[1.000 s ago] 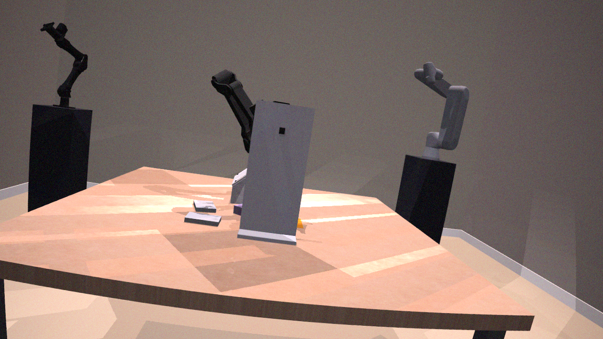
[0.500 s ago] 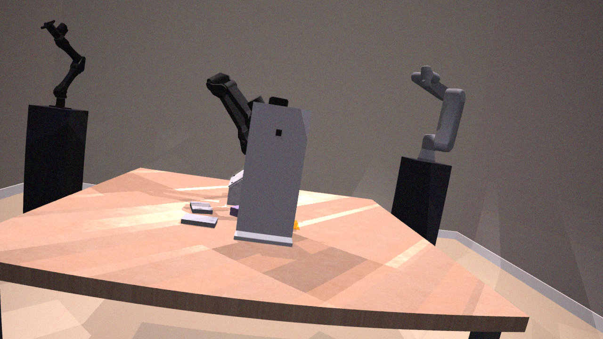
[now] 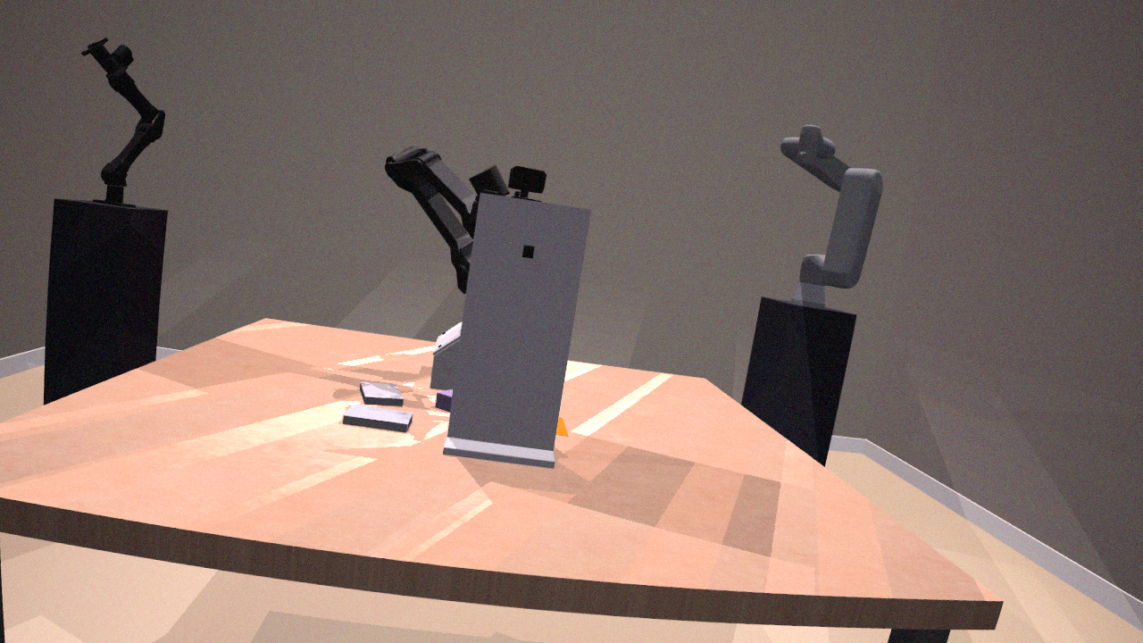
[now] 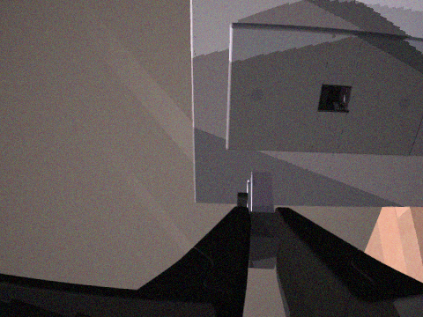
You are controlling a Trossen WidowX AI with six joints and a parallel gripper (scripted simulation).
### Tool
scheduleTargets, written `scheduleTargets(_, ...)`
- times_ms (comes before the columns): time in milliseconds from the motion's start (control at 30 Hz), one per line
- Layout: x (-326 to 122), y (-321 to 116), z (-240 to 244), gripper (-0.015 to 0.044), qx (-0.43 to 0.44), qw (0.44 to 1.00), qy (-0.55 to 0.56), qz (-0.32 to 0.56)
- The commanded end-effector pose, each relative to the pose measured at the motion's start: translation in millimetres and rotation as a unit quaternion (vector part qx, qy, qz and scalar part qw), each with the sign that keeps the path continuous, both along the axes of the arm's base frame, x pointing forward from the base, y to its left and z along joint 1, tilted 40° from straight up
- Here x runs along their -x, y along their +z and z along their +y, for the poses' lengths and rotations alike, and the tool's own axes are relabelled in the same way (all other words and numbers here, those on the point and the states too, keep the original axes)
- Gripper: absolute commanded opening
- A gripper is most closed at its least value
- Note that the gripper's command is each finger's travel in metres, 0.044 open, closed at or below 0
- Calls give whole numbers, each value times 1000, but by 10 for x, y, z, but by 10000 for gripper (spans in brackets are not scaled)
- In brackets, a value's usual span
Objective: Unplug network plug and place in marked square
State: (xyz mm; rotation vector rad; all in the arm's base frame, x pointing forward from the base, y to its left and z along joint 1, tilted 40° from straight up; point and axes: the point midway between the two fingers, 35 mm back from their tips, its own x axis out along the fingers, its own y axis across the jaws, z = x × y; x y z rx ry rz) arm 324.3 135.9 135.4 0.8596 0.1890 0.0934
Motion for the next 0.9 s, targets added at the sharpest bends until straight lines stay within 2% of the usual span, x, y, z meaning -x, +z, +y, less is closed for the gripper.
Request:
scheduleTargets(0,32,93,35,0,-6,1000,-1,-4)
scheduleTargets(133,13,11,9,0,4,1000,-5,9)
scheduleTargets(867,-12,-1191,-509,0,128,967,-54,213)
